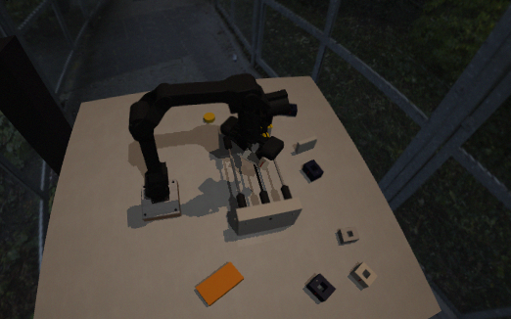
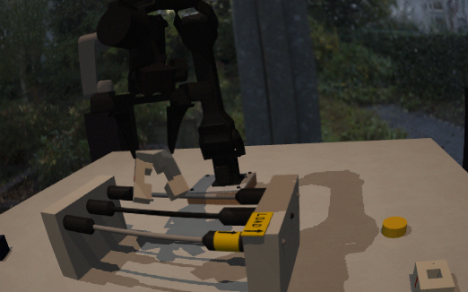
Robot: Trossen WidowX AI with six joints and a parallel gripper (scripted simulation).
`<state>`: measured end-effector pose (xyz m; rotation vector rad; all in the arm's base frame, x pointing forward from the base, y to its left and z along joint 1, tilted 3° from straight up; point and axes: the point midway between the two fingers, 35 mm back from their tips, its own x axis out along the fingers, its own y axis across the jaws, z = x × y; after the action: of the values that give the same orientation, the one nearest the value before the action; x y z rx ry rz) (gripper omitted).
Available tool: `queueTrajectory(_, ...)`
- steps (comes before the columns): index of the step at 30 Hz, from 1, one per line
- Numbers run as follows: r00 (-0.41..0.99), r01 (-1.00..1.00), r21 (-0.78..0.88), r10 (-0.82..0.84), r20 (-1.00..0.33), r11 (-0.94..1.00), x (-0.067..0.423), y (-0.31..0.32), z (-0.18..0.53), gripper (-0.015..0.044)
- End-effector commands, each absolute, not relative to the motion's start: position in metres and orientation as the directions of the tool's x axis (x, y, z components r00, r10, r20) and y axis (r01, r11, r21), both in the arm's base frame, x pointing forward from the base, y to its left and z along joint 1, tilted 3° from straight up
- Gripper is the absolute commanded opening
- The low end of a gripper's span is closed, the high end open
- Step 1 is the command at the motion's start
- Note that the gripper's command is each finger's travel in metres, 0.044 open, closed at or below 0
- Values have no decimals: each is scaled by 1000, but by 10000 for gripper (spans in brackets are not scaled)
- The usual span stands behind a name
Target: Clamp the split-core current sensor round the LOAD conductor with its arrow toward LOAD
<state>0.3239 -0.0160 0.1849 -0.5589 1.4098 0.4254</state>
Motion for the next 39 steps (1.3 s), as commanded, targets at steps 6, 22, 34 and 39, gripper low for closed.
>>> queueTrajectory(6, 140, -297, -96, -56, -989, 950, 335, -18, 183, 0)
queueTrajectory(22, 172, 249, -13, -58, -983, 968, 351, -19, 182, 0)
queueTrajectory(34, 196, 613, 75, -59, -979, 786, 362, -20, 181, 0)
queueTrajectory(39, 206, 735, 114, -60, -977, 668, 367, -20, 181, 0)
